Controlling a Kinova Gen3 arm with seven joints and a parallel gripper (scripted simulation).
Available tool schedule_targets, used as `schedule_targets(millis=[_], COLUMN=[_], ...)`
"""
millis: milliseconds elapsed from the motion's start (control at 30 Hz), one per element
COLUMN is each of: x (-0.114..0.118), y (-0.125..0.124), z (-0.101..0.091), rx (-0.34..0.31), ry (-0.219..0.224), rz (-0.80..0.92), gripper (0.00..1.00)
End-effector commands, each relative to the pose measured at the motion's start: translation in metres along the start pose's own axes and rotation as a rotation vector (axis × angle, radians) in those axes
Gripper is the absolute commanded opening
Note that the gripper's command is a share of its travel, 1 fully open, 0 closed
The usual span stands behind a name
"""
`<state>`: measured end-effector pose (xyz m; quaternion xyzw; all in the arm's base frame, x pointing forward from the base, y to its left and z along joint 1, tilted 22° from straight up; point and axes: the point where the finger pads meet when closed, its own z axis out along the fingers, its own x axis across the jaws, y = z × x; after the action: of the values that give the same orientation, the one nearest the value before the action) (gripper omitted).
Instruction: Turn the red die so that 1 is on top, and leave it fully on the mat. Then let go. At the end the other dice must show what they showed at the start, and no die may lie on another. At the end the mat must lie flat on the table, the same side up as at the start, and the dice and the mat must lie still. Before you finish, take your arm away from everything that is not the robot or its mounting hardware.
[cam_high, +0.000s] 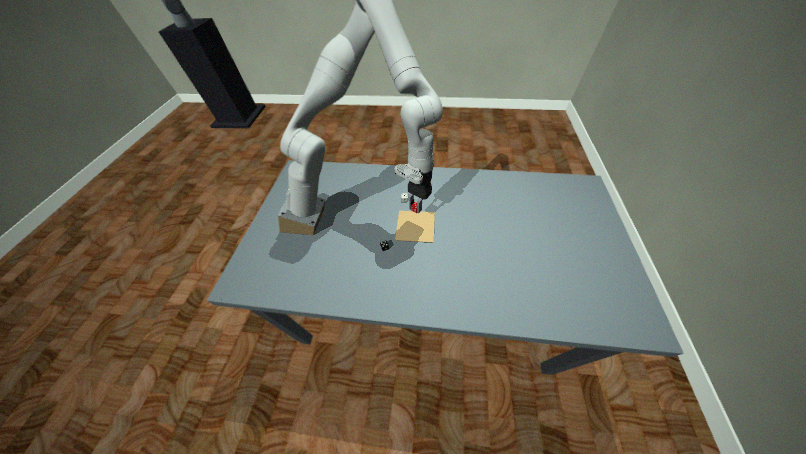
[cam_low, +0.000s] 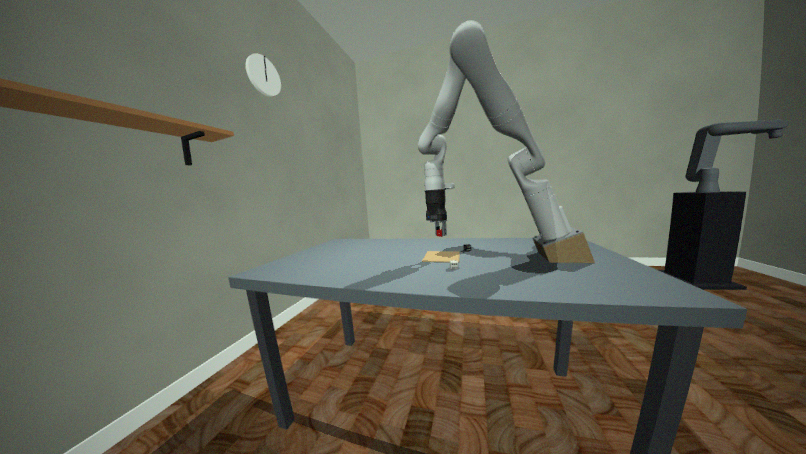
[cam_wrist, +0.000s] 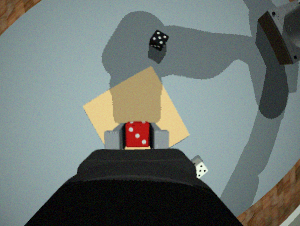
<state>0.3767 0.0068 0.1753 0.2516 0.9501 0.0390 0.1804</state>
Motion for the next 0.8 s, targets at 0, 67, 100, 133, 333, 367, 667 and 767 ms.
schedule_targets(millis=[0,67,100,133,333,367,667,767], x=[-0.0021,-0.0021,-0.0021,-0.002,-0.0019,-0.0019,-0.0017,-0.0011], y=[0.0027,0.0027,0.0027,0.0027,0.0025,0.0025,0.0022,0.0017], z=[-0.0011,-0.0011,-0.001,-0.001,-0.0008,-0.0008,-0.0013,-0.0007], rx=[-0.006,-0.009,-0.011,-0.014,-0.035,-0.042,-0.151,-0.201], ry=[-0.005,-0.005,-0.005,-0.005,-0.003,-0.003,-0.005,-0.001], rz=[0.007,0.007,0.007,0.007,0.007,0.007,0.007,0.008], gripper=[0.49,0.49,0.49,0.49,0.49,0.49,0.49,0.49])
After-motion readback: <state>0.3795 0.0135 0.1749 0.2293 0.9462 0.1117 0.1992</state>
